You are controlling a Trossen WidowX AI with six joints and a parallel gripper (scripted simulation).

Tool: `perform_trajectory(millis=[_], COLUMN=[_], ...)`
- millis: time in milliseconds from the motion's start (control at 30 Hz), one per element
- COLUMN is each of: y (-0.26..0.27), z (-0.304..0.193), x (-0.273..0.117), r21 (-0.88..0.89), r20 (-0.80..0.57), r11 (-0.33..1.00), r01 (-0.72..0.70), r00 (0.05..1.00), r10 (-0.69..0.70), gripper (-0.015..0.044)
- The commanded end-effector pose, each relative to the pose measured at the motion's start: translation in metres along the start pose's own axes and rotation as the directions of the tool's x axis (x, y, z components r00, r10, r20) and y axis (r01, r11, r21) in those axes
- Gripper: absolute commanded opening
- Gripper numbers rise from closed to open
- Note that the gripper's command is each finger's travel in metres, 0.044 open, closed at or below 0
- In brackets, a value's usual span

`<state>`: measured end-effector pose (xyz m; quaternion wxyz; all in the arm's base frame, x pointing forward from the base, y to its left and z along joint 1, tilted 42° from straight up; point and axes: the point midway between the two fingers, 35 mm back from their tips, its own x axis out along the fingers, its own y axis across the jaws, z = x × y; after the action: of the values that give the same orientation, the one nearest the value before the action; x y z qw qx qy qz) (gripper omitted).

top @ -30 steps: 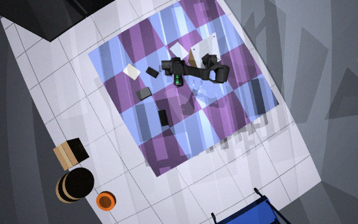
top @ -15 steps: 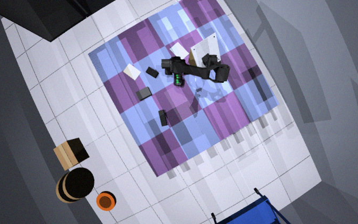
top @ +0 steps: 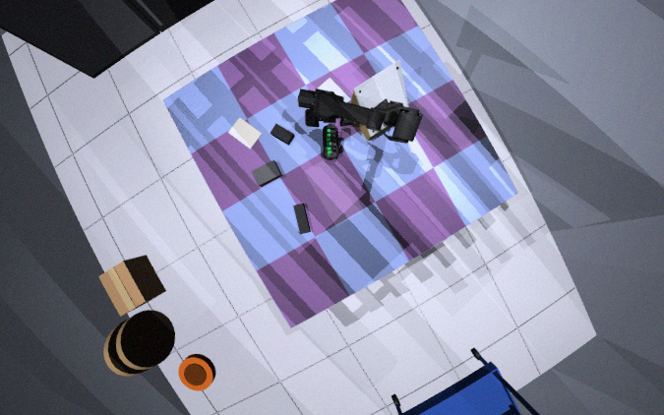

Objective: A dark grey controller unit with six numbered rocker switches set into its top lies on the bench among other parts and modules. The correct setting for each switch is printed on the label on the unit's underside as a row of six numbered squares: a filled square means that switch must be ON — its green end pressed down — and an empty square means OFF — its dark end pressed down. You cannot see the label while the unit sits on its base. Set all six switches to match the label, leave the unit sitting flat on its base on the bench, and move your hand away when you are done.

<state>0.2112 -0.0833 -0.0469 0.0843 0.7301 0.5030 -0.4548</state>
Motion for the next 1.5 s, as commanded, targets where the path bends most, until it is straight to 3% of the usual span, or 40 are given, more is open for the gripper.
perform_trajectory(millis=[0,1000,1100,1467], y=[-0.001,-0.002,-0.002,-0.002], z=[0.001,0.001,0.001,0.001], x=[0.007,0.053,0.053,0.053], r21=[0.003,0.002,0.002,0.002], r20=[0.002,-0.001,-0.001,-0.001], r11=[1.000,1.000,1.000,1.000], r01=[0.004,0.005,0.005,0.005], r00=[1.000,1.000,1.000,1.000], r10=[-0.004,-0.005,-0.005,-0.005], gripper=[0.0440,0.0440,0.0361,0.0288])
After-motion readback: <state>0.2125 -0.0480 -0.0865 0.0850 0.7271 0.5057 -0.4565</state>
